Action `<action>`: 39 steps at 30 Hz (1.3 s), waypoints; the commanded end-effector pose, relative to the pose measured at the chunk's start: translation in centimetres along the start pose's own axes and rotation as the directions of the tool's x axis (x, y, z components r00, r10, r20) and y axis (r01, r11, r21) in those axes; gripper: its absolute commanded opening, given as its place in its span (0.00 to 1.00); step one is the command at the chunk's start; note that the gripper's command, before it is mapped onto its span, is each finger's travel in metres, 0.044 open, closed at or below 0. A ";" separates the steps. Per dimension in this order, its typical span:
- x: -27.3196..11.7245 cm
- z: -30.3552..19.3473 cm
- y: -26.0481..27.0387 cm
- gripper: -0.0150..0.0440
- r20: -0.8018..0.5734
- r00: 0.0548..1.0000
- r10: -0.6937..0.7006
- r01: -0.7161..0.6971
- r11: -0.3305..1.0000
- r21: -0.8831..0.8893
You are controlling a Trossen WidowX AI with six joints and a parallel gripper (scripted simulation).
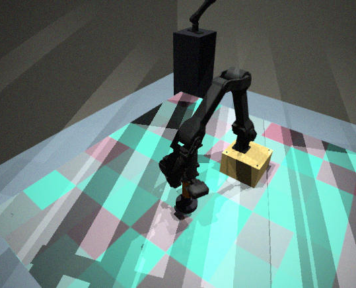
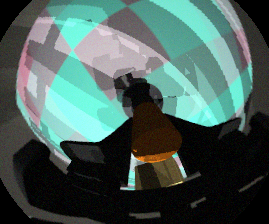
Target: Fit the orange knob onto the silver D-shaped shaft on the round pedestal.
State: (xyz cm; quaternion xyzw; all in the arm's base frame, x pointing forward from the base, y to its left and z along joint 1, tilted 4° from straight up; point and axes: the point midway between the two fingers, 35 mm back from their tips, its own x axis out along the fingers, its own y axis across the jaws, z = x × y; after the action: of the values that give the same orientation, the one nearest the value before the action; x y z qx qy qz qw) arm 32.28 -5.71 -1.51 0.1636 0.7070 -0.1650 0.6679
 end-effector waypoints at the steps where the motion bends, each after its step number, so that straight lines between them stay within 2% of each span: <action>1: 0.1 0.0 0.0 0.25 0.007 1.000 0.000 0.000 1.000 0.011; 18: -0.3 0.5 0.1 0.25 0.008 1.000 0.000 0.000 1.000 0.011; 26: -0.3 0.7 0.1 0.25 0.008 1.000 0.000 -0.002 0.976 0.218; 39: 0.0 0.5 0.1 0.25 0.008 1.000 0.000 -0.001 0.976 0.218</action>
State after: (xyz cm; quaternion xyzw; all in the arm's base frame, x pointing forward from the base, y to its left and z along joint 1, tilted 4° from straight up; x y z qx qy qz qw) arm 32.78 -5.80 -1.47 0.2351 0.6831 -0.2400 0.6484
